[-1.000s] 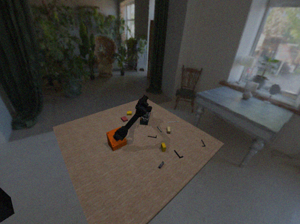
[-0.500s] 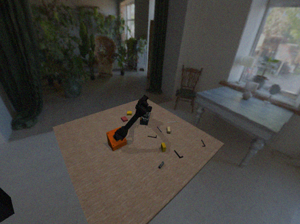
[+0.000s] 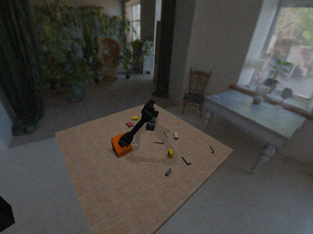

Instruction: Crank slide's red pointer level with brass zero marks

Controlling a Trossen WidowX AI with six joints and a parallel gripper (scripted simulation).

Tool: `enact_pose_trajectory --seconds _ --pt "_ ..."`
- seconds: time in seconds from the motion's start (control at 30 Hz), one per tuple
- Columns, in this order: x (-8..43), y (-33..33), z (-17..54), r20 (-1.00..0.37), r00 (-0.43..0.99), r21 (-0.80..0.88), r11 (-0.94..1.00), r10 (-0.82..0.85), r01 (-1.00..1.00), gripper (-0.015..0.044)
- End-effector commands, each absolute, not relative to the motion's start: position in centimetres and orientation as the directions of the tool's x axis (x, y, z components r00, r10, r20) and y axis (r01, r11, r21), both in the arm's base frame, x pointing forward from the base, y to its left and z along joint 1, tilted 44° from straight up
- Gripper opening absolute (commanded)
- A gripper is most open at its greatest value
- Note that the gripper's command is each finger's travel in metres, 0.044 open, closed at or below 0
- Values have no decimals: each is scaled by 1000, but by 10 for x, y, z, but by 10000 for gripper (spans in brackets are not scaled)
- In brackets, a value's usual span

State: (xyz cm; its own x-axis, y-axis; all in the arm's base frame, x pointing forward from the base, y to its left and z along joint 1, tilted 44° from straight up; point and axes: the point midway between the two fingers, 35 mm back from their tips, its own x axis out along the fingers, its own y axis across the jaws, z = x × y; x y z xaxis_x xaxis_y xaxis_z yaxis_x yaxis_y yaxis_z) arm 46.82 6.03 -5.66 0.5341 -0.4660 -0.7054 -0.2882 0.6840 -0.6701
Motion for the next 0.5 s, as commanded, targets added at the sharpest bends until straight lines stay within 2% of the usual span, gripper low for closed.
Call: enact_pose_trajectory --seconds 0.0,0.23,0.47 --pt "468 60 -57 -705 534 -670 684 -466 -288 0" --pt "468 60 -57 -705 534 -670 684 -466 -288 0" --pt "468 60 -57 -705 534 -670 684 -466 -288 184"
